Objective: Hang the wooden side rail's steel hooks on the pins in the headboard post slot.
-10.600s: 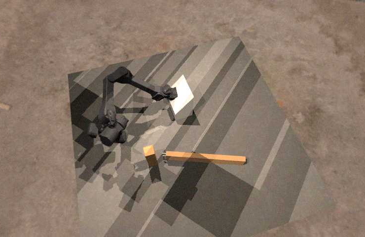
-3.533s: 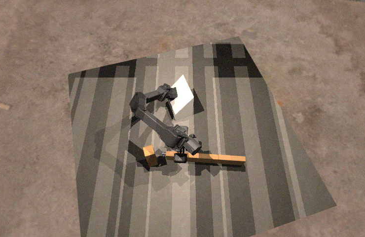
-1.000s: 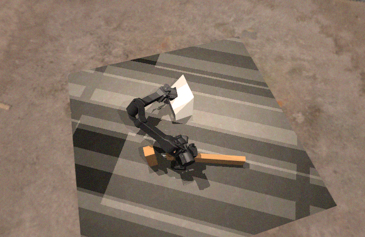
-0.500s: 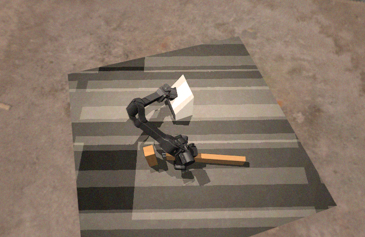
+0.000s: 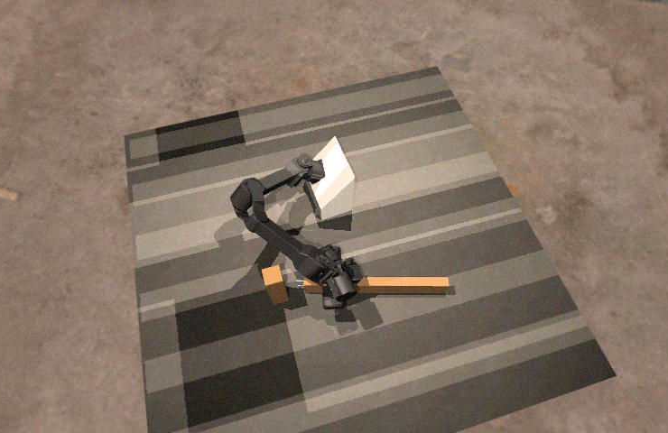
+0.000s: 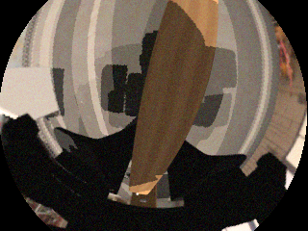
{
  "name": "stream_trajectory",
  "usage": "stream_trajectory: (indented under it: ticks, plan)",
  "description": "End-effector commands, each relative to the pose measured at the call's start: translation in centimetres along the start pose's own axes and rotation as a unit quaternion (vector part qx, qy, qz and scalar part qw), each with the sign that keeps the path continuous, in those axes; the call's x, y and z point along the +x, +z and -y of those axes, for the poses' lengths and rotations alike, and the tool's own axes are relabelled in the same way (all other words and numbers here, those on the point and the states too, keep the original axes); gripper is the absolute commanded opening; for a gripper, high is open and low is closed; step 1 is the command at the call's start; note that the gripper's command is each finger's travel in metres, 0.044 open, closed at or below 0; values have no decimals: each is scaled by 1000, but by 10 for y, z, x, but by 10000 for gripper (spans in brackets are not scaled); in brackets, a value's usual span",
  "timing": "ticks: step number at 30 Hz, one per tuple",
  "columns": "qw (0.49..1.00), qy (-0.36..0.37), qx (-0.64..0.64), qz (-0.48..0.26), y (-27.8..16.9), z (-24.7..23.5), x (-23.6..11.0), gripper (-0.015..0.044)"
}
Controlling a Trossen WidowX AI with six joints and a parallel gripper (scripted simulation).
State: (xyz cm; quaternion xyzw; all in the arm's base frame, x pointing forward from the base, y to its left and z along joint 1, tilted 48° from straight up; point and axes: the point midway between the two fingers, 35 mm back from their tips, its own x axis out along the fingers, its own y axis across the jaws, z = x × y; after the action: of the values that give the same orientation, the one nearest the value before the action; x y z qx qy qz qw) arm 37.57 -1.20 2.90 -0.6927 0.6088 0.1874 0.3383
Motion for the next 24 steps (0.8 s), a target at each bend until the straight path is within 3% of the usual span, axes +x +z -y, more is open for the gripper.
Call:
stream_trajectory:
  ticks: [1,24]
  plan:
    - [1000,2,-29,-1,1,-7,0,0]
    - [992,3,-130,-1,-2,-25,0,0]
